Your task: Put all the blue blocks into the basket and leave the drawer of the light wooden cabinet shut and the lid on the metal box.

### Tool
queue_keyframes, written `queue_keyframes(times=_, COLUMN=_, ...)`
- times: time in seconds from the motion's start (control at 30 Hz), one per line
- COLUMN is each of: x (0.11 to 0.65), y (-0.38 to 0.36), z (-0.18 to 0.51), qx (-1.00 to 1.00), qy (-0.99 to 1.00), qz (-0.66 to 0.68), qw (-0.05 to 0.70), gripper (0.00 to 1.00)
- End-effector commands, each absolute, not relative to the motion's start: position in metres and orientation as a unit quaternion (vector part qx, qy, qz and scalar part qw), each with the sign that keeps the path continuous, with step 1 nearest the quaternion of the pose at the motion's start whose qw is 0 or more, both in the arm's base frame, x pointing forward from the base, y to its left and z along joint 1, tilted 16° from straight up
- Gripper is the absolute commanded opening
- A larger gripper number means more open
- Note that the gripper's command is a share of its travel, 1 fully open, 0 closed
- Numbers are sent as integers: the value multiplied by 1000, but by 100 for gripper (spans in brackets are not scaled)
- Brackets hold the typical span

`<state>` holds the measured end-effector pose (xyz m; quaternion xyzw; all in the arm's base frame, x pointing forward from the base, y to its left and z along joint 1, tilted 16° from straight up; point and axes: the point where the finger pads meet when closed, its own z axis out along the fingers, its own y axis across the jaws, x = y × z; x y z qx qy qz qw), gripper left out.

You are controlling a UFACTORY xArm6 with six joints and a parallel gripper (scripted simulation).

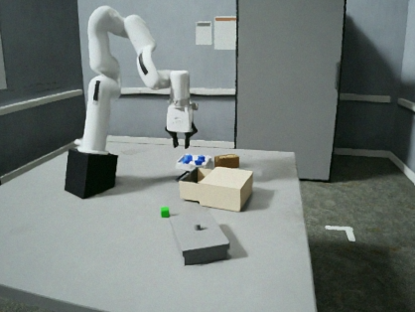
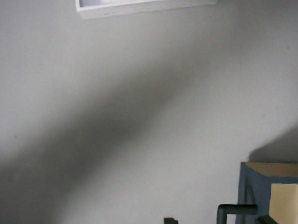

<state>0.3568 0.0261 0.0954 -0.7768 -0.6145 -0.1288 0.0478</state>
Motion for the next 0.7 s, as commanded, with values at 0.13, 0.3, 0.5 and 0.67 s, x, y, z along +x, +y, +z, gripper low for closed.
queue_keyframes(times=0.13, x=366, y=-38, z=85, qx=-791, qy=-595, qz=-131, qw=54, gripper=46)
queue_keyframes(times=0.3, x=366, y=-38, z=85, qx=-791, qy=-595, qz=-131, qw=54, gripper=46)
queue_keyframes(times=0.5, x=366, y=-38, z=85, qx=-791, qy=-595, qz=-131, qw=54, gripper=24)
queue_keyframes(times=0.67, x=366, y=-38, z=85, qx=-791, qy=-595, qz=-131, qw=54, gripper=24)
